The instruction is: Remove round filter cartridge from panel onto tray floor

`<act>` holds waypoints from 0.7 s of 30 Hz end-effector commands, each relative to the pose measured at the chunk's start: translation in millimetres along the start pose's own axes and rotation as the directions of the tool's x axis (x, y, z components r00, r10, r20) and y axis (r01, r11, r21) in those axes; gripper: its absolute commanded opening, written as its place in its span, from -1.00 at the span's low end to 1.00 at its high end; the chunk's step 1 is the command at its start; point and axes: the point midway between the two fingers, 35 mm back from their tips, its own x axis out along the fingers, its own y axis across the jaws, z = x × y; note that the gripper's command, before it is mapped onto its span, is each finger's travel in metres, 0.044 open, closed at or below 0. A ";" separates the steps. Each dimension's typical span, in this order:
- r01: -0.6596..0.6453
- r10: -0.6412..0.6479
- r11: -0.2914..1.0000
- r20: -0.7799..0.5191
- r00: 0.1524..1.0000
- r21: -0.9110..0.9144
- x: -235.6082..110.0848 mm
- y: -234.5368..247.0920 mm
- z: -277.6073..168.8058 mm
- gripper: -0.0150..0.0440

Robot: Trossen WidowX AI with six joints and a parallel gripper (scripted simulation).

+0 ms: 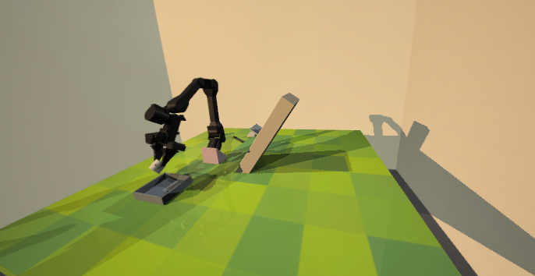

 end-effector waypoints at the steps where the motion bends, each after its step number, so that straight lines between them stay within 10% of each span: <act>1: 0.006 -0.006 1.000 -0.023 1.000 0.003 23.1 -1.3 -16.7 -0.49; 15: 0.007 -0.007 1.000 -0.024 1.000 0.003 55.2 -1.5 -40.4 -0.49; 21: 0.003 -0.003 1.000 -0.023 1.000 0.007 52.2 -0.8 -37.7 0.04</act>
